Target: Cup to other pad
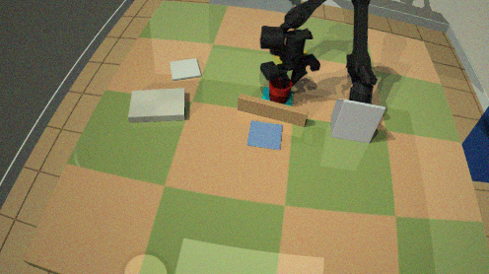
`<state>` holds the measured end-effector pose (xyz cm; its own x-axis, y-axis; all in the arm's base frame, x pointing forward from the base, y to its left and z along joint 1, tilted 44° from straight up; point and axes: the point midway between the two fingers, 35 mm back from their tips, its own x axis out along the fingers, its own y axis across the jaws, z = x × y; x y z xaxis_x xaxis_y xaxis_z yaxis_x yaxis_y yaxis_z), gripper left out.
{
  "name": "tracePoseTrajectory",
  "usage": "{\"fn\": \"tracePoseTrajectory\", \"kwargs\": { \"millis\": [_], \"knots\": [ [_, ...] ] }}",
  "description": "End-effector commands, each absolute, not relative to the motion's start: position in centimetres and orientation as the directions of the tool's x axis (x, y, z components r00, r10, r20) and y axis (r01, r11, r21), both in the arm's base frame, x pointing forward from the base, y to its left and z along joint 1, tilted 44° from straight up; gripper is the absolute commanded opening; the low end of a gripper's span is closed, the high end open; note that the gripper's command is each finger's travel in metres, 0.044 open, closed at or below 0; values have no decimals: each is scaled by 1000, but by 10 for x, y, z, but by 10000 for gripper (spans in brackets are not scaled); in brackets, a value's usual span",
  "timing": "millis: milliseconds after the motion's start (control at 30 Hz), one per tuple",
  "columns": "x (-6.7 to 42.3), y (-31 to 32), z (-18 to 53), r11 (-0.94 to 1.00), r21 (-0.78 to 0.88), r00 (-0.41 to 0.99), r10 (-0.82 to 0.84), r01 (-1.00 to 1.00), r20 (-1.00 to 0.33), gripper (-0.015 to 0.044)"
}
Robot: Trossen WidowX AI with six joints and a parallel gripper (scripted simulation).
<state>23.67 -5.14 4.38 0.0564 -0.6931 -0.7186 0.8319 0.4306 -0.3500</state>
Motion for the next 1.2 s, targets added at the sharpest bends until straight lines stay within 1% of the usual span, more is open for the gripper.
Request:
{"fn": "tracePoseTrajectory", "kwargs": {
  "millis": [0,1000,1167],
  "knots": [
    [237,-47,47,431,-346,57,-690,834,-722,128],
    [236,-19,75,431,-349,58,-692,832,-719,128],
    [236,-22,73,433,-351,58,-694,830,-717,259]
  ]
}}
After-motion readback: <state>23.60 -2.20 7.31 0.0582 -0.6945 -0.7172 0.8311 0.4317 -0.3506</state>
